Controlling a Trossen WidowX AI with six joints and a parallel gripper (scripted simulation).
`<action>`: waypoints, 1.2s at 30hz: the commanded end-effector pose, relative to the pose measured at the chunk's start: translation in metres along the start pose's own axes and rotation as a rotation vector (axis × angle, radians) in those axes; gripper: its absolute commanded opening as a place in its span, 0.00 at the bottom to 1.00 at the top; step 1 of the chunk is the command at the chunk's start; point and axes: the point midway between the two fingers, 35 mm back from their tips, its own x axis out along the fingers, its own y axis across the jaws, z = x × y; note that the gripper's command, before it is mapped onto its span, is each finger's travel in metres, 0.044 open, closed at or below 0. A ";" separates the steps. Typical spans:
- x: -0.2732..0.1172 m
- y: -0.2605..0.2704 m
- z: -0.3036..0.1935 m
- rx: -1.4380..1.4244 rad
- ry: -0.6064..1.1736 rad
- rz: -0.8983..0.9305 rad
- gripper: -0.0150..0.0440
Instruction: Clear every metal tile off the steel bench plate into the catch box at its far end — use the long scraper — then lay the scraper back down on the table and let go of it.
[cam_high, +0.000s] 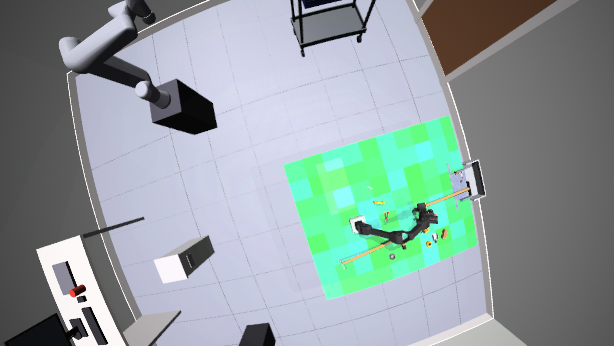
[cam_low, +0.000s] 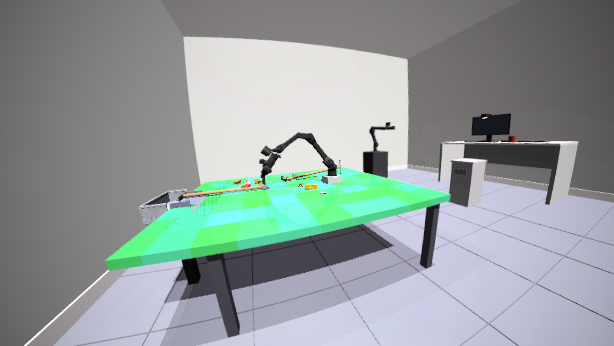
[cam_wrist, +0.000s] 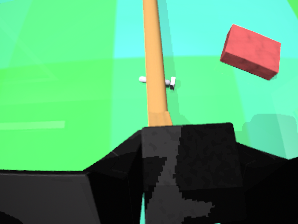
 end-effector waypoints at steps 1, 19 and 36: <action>0.000 0.000 -0.001 0.000 0.002 0.000 0.25; 0.000 0.000 0.000 0.001 -0.003 -0.001 0.25; -0.016 -0.003 -0.011 0.001 -0.004 -0.001 0.25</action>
